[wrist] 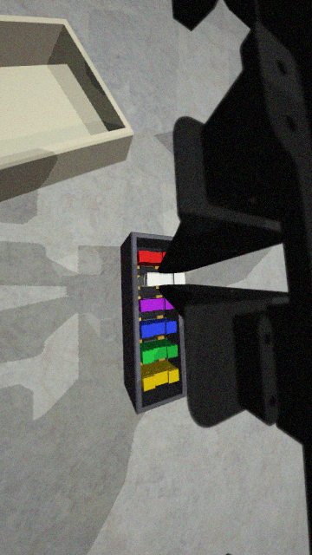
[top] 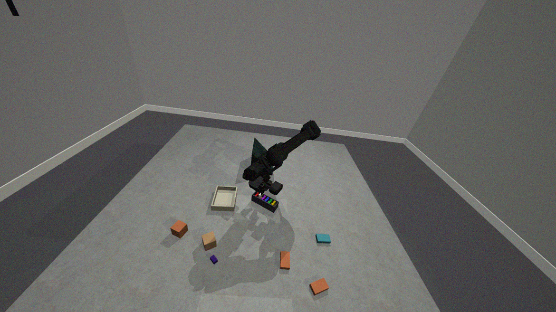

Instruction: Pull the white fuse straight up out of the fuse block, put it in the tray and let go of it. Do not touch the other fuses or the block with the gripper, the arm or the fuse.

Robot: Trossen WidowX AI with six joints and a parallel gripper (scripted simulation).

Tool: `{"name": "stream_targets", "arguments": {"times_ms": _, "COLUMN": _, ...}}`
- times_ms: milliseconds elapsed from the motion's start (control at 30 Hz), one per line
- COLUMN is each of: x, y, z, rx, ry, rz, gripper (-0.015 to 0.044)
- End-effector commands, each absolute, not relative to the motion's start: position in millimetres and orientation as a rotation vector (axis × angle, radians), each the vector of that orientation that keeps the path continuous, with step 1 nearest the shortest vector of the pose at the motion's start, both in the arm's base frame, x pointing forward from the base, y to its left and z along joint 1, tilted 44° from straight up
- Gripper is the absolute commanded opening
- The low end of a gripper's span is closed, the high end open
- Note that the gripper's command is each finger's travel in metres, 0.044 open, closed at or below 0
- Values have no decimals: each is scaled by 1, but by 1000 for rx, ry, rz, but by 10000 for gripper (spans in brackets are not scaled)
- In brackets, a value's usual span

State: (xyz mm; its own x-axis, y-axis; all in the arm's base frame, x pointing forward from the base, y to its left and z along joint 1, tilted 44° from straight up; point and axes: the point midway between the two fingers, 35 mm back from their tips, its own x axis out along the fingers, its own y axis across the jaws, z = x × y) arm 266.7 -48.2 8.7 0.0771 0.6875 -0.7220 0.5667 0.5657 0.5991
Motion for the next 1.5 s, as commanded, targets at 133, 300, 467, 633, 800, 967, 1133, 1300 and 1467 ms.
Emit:
{"name": "stream_targets", "arguments": {"times_ms": 133, "x": 267, "y": -53, "z": 12, "rx": 1080, "ry": 1589, "rz": 122, "gripper": 0}}
{"name": "stream_targets", "arguments": {"times_ms": 300, "x": 267, "y": -54, "z": 14, "rx": 1080, "ry": 1588, "rz": 122, "gripper": 0}}
{"name": "stream_targets", "arguments": {"times_ms": 467, "x": 266, "y": -56, "z": 15, "rx": 1081, "ry": 1588, "rz": 122, "gripper": 0}}
{"name": "stream_targets", "arguments": {"times_ms": 633, "x": 266, "y": -58, "z": 17, "rx": 1081, "ry": 1588, "rz": 122, "gripper": 0}}
{"name": "stream_targets", "arguments": {"times_ms": 800, "x": 266, "y": -59, "z": 19, "rx": 1082, "ry": 1588, "rz": 122, "gripper": 0}}
{"name": "stream_targets", "arguments": {"times_ms": 967, "x": 265, "y": -61, "z": 21, "rx": 1083, "ry": 1587, "rz": 122, "gripper": 0}}
{"name": "stream_targets", "arguments": {"times_ms": 1133, "x": 265, "y": -63, "z": 23, "rx": 1083, "ry": 1587, "rz": 122, "gripper": 0}}
{"name": "stream_targets", "arguments": {"times_ms": 1300, "x": 265, "y": -64, "z": 24, "rx": 1084, "ry": 1587, "rz": 122, "gripper": 0}}
{"name": "stream_targets", "arguments": {"times_ms": 1467, "x": 265, "y": -68, "z": 28, "rx": 1084, "ry": 1587, "rz": 122, "gripper": 0}}
